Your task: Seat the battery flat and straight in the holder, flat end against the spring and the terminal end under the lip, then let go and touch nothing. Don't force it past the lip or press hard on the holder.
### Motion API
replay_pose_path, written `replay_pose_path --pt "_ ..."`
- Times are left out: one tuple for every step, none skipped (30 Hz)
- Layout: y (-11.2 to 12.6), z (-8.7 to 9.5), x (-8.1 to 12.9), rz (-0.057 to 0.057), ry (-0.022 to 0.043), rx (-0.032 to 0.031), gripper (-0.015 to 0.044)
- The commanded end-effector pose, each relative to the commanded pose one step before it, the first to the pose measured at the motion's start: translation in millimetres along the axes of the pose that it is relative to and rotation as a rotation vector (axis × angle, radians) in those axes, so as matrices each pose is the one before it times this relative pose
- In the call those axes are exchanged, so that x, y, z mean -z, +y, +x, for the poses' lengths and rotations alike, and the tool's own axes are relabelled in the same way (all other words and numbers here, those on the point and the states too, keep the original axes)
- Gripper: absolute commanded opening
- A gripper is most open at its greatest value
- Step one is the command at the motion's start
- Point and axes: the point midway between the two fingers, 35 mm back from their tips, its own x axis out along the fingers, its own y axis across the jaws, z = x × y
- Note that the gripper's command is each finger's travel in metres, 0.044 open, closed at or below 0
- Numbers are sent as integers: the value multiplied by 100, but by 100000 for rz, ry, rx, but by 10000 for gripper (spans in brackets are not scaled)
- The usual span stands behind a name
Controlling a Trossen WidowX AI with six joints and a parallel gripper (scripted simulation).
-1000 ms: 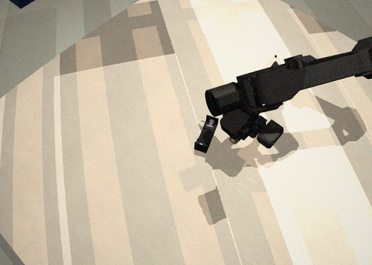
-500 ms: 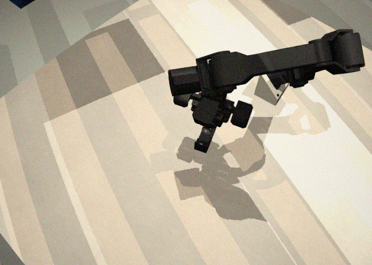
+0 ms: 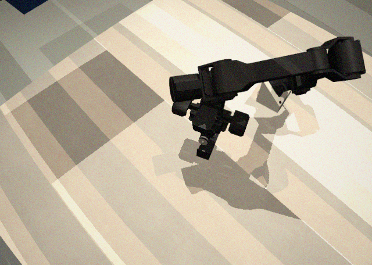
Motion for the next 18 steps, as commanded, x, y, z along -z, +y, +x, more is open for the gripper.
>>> replay_pose_path --pt "238 870 12 687 -5842 27 87" --pt "22 181 12 48 -1171 78 87" --pt "28 170 11 17 -1180 28 87" --pt "34 167 15 10 -1185 12 87" --pt "39 163 18 3 -1181 -3 87" --pt "44 159 21 -3 -1177 -19 87" --pt "49 155 24 -10 -1172 -34 87" --pt "59 141 28 -15 -1133 -3 87" --pt "50 109 24 -17 -893 -13 87" --pt "32 64 16 -12 -534 -12 87" --pt "11 21 5 -4 -178 -5 87" --pt "0 0 0 0 0 0 87" --pt "-10 -10 -15 17 -34 -49 87" --pt "-10 -10 -15 17 -34 -48 87" --pt "-6 10 6 10 -125 10 87" --pt "-17 31 18 30 -374 29 87" --pt "-28 50 31 49 -623 47 87" --pt "-32 60 38 57 -756 53 87"
